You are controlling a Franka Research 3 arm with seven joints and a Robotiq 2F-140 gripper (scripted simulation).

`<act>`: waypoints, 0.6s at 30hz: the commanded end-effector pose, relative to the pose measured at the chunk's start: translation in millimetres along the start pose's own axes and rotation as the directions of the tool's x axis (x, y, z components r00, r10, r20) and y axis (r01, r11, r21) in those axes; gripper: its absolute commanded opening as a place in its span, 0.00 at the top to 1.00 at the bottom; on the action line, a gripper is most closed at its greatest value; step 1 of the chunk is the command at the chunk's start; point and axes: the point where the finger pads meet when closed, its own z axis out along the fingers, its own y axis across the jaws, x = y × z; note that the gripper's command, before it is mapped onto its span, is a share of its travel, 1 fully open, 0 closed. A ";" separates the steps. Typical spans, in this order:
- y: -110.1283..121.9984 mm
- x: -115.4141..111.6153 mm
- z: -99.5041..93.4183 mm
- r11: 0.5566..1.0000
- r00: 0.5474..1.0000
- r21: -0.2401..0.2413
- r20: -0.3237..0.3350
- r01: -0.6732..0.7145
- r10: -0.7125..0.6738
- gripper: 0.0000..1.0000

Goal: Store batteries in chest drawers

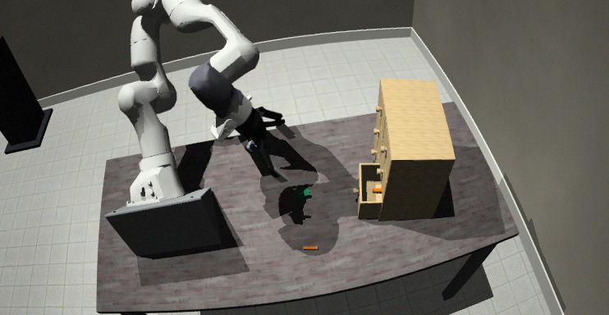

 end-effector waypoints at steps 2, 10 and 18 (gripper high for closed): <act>-10.5 -15.3 8.6 0.990 0.976 0.040 0.163 0.137 -0.142 0.00; -10.7 -19.5 25.7 0.990 0.940 0.040 0.309 0.137 -0.142 0.00; -10.7 -24.5 46.2 0.990 0.870 0.039 0.473 0.137 -0.139 0.00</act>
